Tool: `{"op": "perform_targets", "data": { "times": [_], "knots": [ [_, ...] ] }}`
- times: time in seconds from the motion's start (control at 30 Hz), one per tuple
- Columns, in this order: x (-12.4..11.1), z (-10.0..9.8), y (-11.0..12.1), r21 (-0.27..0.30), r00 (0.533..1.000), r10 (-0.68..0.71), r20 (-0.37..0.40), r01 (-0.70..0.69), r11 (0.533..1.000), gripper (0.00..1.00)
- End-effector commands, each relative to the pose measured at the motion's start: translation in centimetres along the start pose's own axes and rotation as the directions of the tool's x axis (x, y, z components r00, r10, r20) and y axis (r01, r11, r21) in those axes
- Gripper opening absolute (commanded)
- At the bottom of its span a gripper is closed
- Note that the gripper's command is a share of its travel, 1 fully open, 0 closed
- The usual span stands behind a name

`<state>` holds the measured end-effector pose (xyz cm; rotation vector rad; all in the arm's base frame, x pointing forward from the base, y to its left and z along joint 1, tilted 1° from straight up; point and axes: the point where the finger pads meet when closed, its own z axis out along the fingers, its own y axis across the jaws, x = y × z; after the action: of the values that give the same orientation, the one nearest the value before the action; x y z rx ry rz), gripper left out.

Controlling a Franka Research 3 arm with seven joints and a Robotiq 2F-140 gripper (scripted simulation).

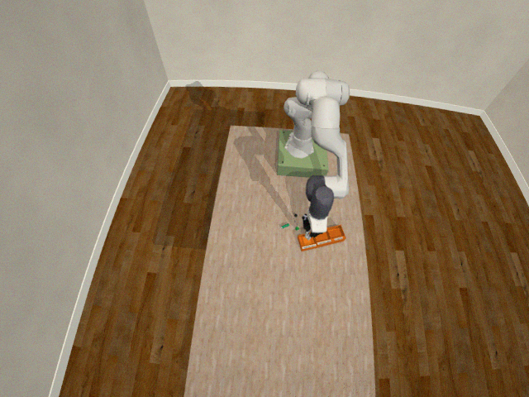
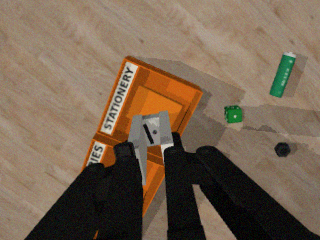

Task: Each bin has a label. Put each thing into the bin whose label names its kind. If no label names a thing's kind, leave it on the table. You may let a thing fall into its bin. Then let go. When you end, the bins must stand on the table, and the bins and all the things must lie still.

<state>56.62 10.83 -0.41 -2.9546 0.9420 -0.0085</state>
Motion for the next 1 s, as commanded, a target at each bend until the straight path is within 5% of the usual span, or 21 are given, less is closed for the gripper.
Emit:
{"op": "perform_targets", "data": {
  "times": [0.0, 0.97],
  "knots": [
    [-0.13, 0.06, -0.05, -0.011, 0.988, 0.156, 0.0, -0.156, 0.988, 0.06],
    [-0.24, 0.05, 0.02, -0.038, 0.848, 0.53, -0.006, -0.53, 0.847, 0.06]
  ]
}}
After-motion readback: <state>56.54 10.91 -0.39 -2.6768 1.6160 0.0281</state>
